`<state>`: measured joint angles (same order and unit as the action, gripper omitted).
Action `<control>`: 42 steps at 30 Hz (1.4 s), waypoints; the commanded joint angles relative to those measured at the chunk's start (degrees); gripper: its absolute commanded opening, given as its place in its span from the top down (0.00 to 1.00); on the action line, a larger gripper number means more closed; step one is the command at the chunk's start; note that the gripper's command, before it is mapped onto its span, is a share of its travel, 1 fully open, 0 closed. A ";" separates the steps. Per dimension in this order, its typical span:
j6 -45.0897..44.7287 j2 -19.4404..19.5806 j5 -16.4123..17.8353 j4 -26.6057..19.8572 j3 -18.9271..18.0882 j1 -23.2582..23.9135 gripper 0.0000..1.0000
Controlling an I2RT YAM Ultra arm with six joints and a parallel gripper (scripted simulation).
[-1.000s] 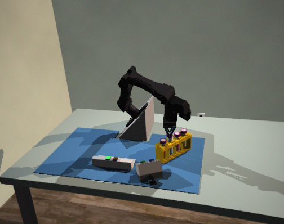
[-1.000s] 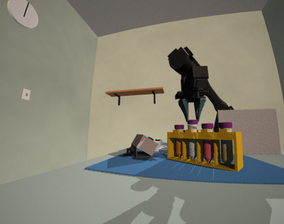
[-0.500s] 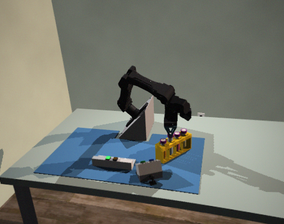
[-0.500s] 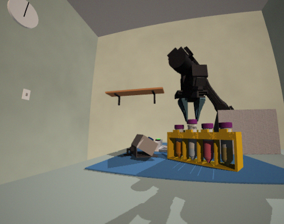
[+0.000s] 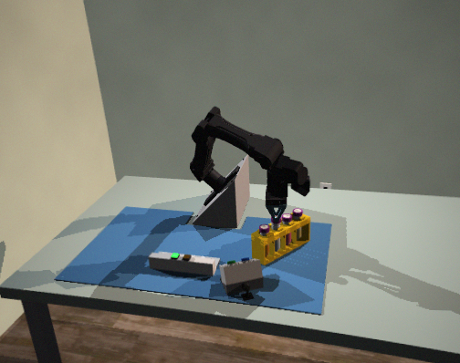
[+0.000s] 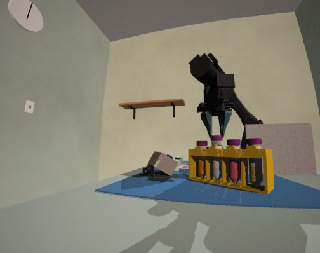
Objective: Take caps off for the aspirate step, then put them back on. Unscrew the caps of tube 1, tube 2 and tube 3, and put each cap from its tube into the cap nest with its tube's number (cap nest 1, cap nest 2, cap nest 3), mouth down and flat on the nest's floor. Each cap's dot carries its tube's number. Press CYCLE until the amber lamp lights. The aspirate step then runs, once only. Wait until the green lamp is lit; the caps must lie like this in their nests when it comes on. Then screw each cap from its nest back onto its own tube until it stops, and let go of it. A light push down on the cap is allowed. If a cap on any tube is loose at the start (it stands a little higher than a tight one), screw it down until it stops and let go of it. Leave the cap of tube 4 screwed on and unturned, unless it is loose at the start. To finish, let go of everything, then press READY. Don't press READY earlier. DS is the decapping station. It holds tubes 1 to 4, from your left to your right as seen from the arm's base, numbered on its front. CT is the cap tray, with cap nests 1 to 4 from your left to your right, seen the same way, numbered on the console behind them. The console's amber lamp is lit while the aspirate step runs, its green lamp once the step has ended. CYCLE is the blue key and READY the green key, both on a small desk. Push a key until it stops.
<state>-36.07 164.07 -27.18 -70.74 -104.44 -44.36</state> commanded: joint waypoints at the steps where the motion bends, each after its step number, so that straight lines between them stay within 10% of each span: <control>1: -0.06 -0.78 0.00 0.12 -0.14 -0.45 1.00; 42: -0.56 -0.92 -0.37 0.93 0.58 0.13 1.00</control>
<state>-36.56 164.07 -27.55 -70.15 -103.70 -43.97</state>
